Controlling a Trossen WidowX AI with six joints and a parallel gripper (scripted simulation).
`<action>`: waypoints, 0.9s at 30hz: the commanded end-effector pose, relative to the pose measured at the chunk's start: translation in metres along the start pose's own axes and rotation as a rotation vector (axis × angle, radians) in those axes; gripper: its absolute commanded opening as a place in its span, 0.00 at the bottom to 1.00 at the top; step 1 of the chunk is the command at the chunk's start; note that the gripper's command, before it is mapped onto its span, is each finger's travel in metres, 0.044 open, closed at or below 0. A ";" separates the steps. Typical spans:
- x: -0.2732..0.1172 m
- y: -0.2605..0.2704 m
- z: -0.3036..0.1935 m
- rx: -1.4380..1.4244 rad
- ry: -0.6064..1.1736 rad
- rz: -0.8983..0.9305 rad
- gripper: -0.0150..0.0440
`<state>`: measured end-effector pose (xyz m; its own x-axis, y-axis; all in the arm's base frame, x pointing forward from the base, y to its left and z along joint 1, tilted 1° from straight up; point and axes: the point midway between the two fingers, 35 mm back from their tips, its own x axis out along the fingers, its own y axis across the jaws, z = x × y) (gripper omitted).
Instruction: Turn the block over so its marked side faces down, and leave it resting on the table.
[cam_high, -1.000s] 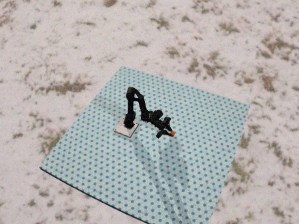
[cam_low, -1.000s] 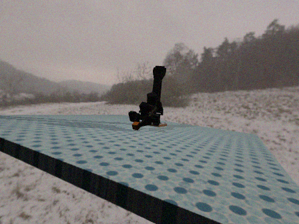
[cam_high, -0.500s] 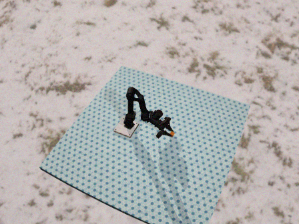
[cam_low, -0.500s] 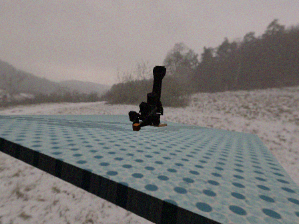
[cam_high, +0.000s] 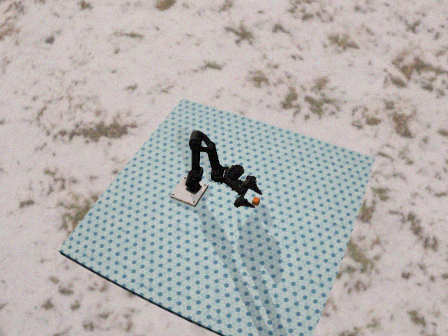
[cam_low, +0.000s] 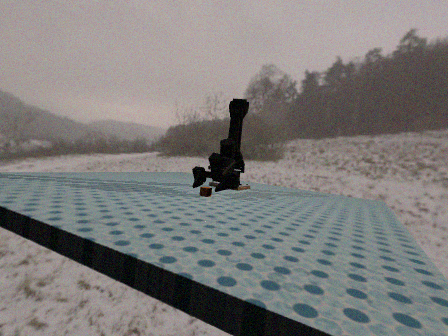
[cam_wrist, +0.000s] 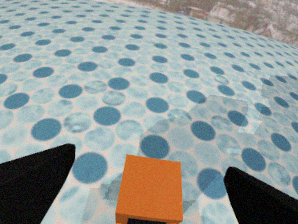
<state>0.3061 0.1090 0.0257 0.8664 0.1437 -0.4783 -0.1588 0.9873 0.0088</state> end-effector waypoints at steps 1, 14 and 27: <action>0.000 -0.001 0.000 -0.005 -0.002 -0.006 1.00; 0.000 -0.001 0.000 -0.005 -0.002 -0.006 1.00; 0.002 0.000 0.002 -0.010 0.017 -0.006 1.00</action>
<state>0.3059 0.1090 0.0249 0.8640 0.1424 -0.4829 -0.1588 0.9873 0.0070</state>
